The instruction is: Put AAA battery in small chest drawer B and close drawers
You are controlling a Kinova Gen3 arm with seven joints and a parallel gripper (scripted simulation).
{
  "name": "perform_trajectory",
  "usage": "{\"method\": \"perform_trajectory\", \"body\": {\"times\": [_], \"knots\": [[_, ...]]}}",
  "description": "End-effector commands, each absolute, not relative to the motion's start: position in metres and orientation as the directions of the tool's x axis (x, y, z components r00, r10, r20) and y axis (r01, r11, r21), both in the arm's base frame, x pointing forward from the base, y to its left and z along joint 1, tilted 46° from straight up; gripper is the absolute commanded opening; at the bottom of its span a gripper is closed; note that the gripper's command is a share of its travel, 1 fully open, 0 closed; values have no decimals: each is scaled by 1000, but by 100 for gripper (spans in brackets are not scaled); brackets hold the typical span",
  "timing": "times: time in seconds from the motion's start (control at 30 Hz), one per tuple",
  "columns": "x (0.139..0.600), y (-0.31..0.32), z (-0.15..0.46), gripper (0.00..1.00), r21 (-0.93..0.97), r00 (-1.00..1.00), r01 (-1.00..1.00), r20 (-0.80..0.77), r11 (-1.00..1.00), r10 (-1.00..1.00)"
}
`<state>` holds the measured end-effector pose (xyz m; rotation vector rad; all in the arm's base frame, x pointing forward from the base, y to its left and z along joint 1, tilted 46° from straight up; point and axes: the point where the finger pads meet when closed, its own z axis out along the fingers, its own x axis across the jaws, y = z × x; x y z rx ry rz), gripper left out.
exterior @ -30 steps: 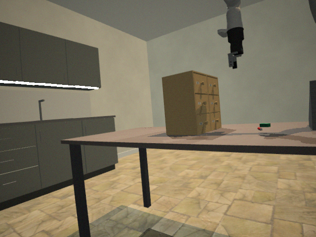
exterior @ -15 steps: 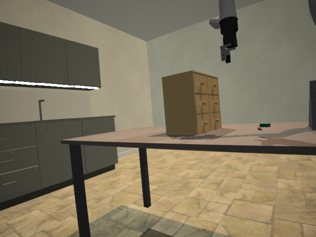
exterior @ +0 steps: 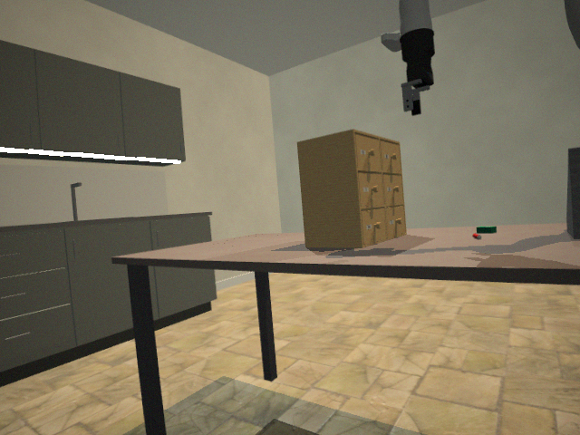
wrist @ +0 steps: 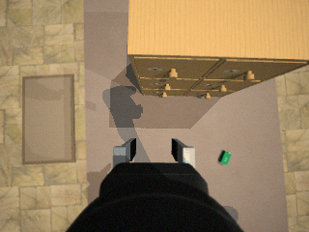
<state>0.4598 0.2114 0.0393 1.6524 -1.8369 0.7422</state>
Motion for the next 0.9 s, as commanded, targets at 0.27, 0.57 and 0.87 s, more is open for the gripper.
{"method": "perform_trajectory", "body": {"times": [0.27, 0.57, 0.87], "knots": [[457, 211, 36, 100, -43, -94, -995, 717, 90, -691], [459, 210, 35, 100, -58, -94, -995, 717, 75, -691], [462, 206, 32, 100, -91, -94, -995, 717, 42, -691]]}}
